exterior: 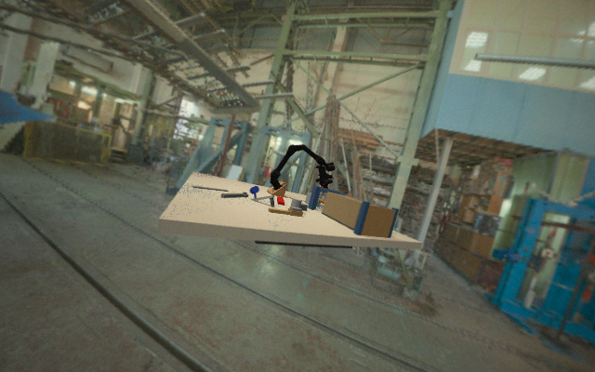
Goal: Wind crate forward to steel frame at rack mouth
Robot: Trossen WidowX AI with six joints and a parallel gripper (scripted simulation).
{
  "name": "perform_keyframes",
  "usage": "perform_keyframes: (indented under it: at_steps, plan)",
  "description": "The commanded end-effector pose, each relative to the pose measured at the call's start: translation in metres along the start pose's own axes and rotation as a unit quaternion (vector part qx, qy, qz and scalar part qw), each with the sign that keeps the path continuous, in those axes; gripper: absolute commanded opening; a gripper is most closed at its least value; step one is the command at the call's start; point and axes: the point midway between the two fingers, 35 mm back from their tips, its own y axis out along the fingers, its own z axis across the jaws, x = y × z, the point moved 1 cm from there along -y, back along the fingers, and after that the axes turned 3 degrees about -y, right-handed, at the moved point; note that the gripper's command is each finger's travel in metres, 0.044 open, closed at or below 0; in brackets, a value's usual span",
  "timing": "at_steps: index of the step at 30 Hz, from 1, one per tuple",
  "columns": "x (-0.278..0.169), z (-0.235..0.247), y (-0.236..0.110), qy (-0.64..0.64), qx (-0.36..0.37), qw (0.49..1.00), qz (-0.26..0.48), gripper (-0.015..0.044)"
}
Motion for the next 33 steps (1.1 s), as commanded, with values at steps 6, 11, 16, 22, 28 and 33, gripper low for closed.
perform_keyframes:
  at_steps: [6,11,16,22,28,33]
  plan:
    - [-0.012,0.024,-0.002,-0.009,0.014,1.000,0.015,0.0000]
    - [-0.016,0.029,-0.004,-0.009,0.015,1.000,0.015,0.0000]
    - [-0.020,0.035,-0.006,-0.009,0.015,1.000,0.015,0.0000]
    - [-0.025,0.041,-0.009,-0.010,0.015,1.000,0.015,0.0000]
    - [-0.030,0.046,-0.012,-0.010,0.016,1.000,0.015,0.0000]
    - [-0.035,0.050,-0.014,-0.010,0.016,1.000,0.015,0.0000]
